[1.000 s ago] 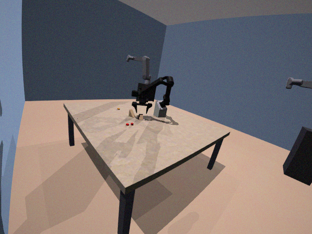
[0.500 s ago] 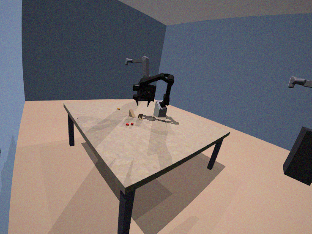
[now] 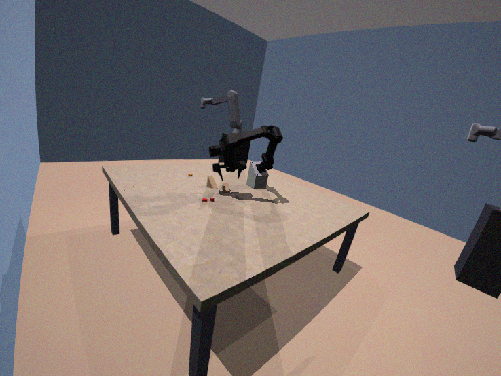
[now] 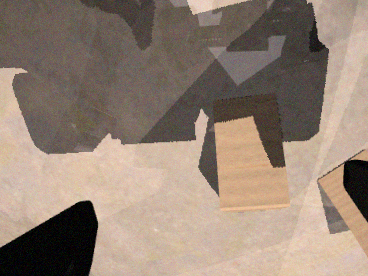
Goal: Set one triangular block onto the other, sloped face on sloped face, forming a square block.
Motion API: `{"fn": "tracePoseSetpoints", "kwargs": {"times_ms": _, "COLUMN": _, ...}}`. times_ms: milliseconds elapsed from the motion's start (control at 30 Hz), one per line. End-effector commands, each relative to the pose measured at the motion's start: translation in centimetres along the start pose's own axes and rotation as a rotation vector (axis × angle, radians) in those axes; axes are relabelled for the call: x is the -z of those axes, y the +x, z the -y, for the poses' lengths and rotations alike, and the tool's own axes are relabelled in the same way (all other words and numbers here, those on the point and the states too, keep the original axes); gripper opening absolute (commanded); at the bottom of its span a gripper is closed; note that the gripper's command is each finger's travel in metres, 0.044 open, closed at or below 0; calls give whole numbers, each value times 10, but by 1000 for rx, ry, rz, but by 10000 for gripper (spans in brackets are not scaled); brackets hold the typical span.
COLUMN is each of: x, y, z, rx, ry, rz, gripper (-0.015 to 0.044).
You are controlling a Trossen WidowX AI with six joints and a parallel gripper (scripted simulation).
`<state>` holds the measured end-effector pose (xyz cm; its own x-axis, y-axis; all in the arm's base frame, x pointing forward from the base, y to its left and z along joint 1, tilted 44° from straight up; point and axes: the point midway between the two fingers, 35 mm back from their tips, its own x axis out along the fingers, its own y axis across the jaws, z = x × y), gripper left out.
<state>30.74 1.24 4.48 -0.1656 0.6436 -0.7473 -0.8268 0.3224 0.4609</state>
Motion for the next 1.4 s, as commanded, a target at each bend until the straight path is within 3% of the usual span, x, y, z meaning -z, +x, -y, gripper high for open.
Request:
{"fn": "tracePoseSetpoints", "kwargs": {"times_ms": 0, "x": -28, "y": 2, "z": 2, "rx": 114, "ry": 35, "rz": -420, "gripper": 440}}
{"fn": "tracePoseSetpoints", "kwargs": {"times_ms": 100, "x": -45, "y": -1, "z": 2, "rx": 219, "ry": 38, "rz": -573, "gripper": 440}}
{"fn": "tracePoseSetpoints", "kwargs": {"times_ms": 533, "x": -46, "y": -1, "z": 2, "rx": 227, "ry": 37, "rz": -582, "gripper": 440}}
{"fn": "tracePoseSetpoints", "kwargs": {"times_ms": 1000, "x": 8, "y": 78, "z": 19, "rx": 223, "ry": 39, "rz": -584, "gripper": 440}}
{"fn": "tracePoseSetpoints", "kwargs": {"times_ms": 1367, "x": 11, "y": 81, "z": 20, "rx": 223, "ry": 39, "rz": -584, "gripper": 440}}
